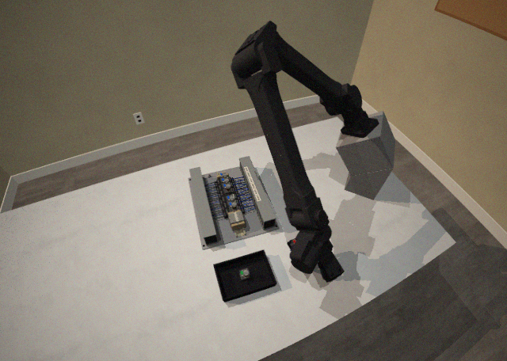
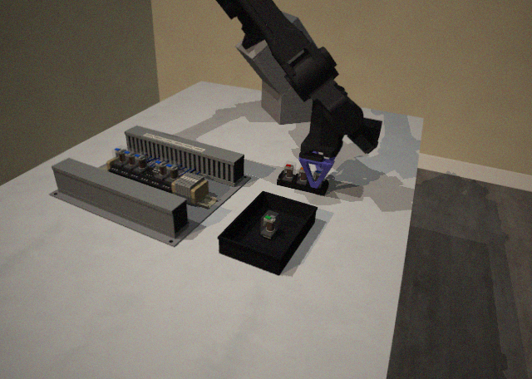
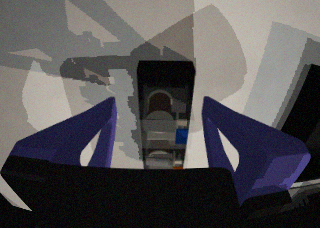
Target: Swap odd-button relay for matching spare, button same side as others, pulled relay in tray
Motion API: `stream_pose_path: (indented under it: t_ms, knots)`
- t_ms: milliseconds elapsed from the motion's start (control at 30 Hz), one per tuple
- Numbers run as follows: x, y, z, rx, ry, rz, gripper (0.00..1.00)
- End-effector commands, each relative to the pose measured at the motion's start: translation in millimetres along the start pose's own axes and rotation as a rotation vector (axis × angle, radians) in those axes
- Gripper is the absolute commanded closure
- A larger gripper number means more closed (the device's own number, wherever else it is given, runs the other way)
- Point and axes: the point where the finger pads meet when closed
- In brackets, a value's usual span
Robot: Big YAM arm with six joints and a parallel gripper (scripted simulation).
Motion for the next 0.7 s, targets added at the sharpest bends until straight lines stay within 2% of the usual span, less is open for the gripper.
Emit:
stream_pose_path:
  t_ms: [0, 667]
  knots:
    - [-21.8, -21.9, -10.7, -0.032, 0.015, 0.038, 0.41]
    - [-24.8, -22.2, -11.2, -0.033, 0.017, 0.040, 0.41]
Point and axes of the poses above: the point where the finger pads meet when closed, its own y axis out along the fingers, its own x axis across the jaws, z = x × y
